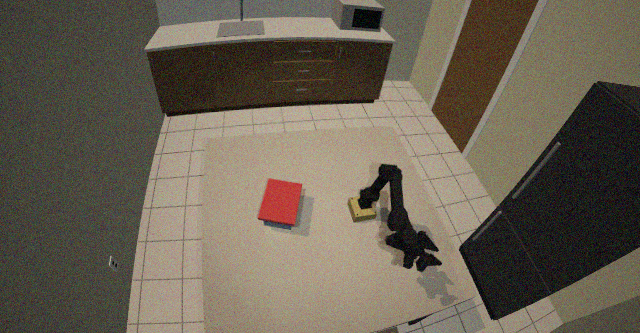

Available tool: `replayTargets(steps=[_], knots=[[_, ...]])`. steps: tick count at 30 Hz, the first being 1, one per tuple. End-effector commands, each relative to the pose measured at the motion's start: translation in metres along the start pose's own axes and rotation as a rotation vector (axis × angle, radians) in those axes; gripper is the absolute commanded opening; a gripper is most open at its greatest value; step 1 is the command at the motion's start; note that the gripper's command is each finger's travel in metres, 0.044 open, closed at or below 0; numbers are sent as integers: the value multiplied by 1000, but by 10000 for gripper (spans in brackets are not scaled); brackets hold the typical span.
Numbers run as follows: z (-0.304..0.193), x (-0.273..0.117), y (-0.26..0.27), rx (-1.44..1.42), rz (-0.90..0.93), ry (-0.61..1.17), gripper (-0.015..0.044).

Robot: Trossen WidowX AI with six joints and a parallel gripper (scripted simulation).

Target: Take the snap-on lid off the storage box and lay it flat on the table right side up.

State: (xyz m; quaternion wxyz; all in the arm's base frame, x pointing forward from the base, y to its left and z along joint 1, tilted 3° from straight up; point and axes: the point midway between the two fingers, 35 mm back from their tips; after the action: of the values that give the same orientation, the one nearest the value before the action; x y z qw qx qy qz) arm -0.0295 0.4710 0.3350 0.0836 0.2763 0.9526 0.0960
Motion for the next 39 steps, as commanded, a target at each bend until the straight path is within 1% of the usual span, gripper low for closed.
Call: replayTargets(steps=[1, 3, 6, 7, 10, 12, 13, 20, 21, 23, 30, 31, 33, 39], knots=[[1, -2, 1, 0, 9, -5, 374], [8, -18, 10, 3, 82, -42, 321], [26, -56, 26, 10, 245, -134, 243], [32, -70, 31, 13, 298, -166, 235], [50, -112, 40, 26, 453, -267, 235], [54, -121, 41, 27, 486, -290, 235], [59, -133, 42, 29, 526, -319, 235], [98, -236, 34, 62, 844, -589, 235], [99, -239, 33, 64, 851, -596, 235], [106, -259, 27, 80, 909, -649, 235], [139, -363, -26, 196, 1195, -954, 235], [140, -365, -28, 200, 1202, -961, 235], [145, -383, -42, 228, 1251, -1024, 235], [163, -452, -121, 385, 1444, -1313, 235]])
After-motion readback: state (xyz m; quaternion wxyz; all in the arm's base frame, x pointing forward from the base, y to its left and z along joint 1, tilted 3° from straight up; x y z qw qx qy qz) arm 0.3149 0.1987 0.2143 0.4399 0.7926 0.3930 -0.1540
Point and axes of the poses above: the point midway between the two fingers, 35 mm back from their tips, its own x axis out along the fingers, its own y axis across the jaws, z = x × y, and after that the axes turned 13 degrees about x, right-handed
